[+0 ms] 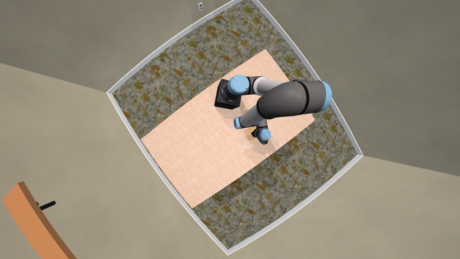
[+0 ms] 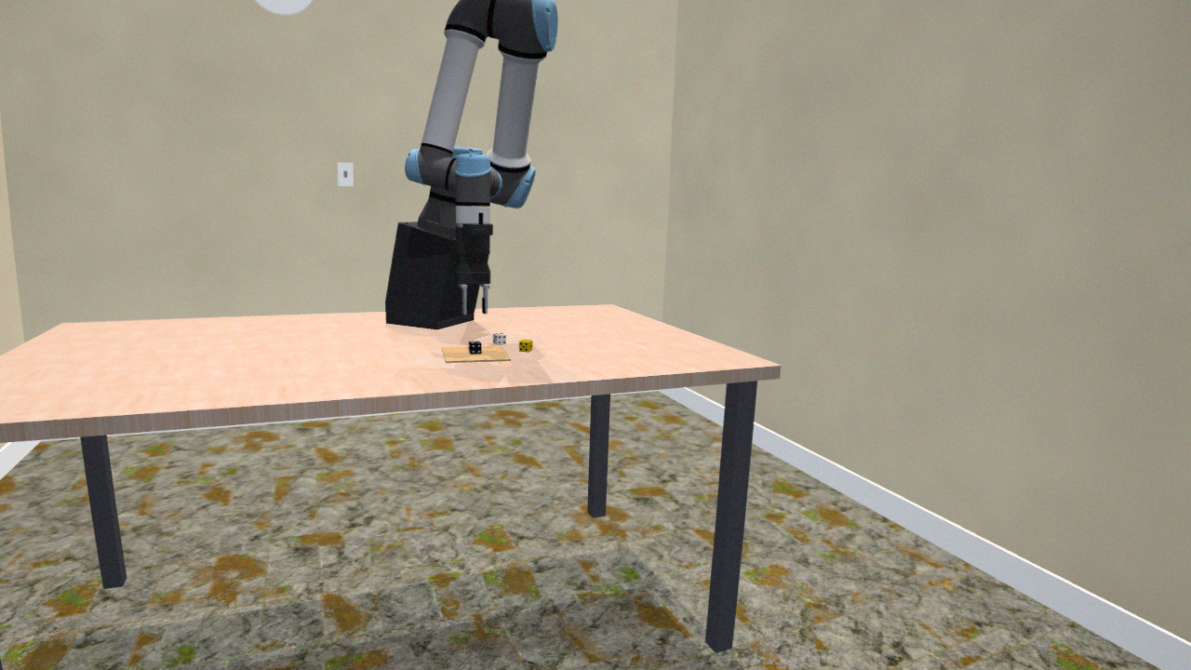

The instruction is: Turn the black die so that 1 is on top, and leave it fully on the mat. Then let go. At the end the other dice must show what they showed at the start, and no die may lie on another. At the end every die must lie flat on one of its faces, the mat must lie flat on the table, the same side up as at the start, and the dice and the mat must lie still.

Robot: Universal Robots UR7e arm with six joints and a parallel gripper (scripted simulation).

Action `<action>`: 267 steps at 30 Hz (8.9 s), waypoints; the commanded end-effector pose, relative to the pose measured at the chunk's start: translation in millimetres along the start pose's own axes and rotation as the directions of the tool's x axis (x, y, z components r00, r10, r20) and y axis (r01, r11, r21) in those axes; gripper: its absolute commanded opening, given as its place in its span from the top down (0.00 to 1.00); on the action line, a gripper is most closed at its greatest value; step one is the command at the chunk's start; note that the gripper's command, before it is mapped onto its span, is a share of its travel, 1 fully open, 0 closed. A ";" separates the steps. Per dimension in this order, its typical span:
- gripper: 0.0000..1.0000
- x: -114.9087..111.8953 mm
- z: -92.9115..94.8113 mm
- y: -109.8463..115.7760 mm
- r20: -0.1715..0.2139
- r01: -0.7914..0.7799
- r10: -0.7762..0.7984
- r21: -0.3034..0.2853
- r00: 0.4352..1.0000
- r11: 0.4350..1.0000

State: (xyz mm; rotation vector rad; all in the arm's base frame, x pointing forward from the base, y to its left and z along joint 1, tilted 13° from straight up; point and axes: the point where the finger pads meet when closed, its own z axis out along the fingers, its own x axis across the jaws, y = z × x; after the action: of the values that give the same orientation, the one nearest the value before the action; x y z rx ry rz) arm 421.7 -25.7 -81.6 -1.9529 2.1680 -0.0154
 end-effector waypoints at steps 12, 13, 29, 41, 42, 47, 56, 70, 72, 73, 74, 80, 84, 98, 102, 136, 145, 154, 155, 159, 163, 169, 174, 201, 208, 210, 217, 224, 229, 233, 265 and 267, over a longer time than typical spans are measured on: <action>0.00 0.1 -2.7 -0.2 0.000 0.000 0.000 0.000 1.000 1.000; 0.00 0.1 -2.7 -0.2 0.000 0.000 0.000 0.000 1.000 1.000; 0.00 0.1 -2.6 -0.2 0.000 0.003 -0.003 0.000 1.000 1.000; 0.00 -1.1 -2.1 -2.0 0.000 0.122 -0.122 0.000 0.993 0.993; 0.00 -1.3 -2.0 -2.3 0.000 0.144 -0.144 0.000 0.990 0.990; 0.00 -2.1 -1.6 -3.2 0.000 0.221 -0.221 0.000 0.975 0.975; 0.00 -4.7 0.0 -5.3 0.000 0.520 -0.520 0.000 0.854 0.854; 0.00 -5.8 2.1 -4.8 0.000 0.829 -0.829 0.000 0.559 0.559; 0.00 -5.6 2.5 -4.3 0.000 0.873 -0.873 0.000 0.488 0.488; 0.00 -5.4 2.7 -4.1 0.000 0.892 -0.892 0.000 0.453 0.453; 0.00 -5.3 2.9 -3.8 0.000 0.909 -0.909 0.000 0.418 0.418; 0.00 -4.0 3.8 -2.4 0.000 0.967 -0.967 0.000 0.254 0.254; 0.00 -3.2 4.2 -1.7 0.000 0.985 -0.985 0.000 0.172 0.172; 0.00 -1.0 5.1 -0.1 0.000 1.000 -1.000 0.000 0.011 0.011; 0.00 -0.9 5.1 -0.1 0.000 1.000 -1.000 0.000 0.005 0.005; 0.21 -0.9 5.1 -0.1 0.000 1.000 -1.000 0.000 0.005 0.005; 0.21 -0.9 6.1 -0.1 0.000 1.000 -1.000 0.000 0.005 0.005; 0.21 -0.8 10.4 0.0 0.000 1.000 -1.000 0.000 0.004 0.004; 0.21 -0.8 11.3 0.0 0.000 1.000 -1.000 0.000 0.004 0.004; 0.21 -0.7 15.8 0.0 0.000 1.000 -1.000 0.000 0.004 0.004; 0.21 -0.7 21.3 0.0 0.000 1.000 -1.000 0.000 0.004 0.004; 0.21 -0.6 27.5 0.1 0.000 1.000 -1.000 0.000 0.004 0.004; 0.21 -0.4 35.5 0.1 0.000 1.000 -1.000 0.000 0.004 0.004; 0.21 -0.1 56.6 0.3 0.000 1.000 -1.000 0.000 0.004 0.004; 0.21 -0.1 56.8 0.3 0.000 1.000 -1.000 0.000 0.004 0.004; 0.21 -0.1 56.8 0.3 0.000 1.000 -1.000 0.000 0.004 0.004; 0.21 -0.1 56.8 0.3 0.000 1.000 -1.000 0.000 0.004 0.004; 0.21 -0.1 56.8 0.3 0.000 1.000 -1.000 0.000 0.004 0.004; 0.21 -0.1 56.8 0.3 0.000 1.000 -1.000 0.000 0.004 0.004; 0.21 -0.1 56.8 0.3 0.000 1.000 -1.000 0.000 0.004 0.004; 0.21 -0.1 11.1 0.3 0.000 1.000 -1.000 0.000 0.004 0.004; 0.21 -0.1 11.1 0.3 0.000 1.000 -1.000 0.000 0.004 0.004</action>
State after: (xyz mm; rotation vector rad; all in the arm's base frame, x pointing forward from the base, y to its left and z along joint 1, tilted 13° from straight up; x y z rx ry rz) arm 423.4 -23.7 -93.3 -2.9762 0.1616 -0.2478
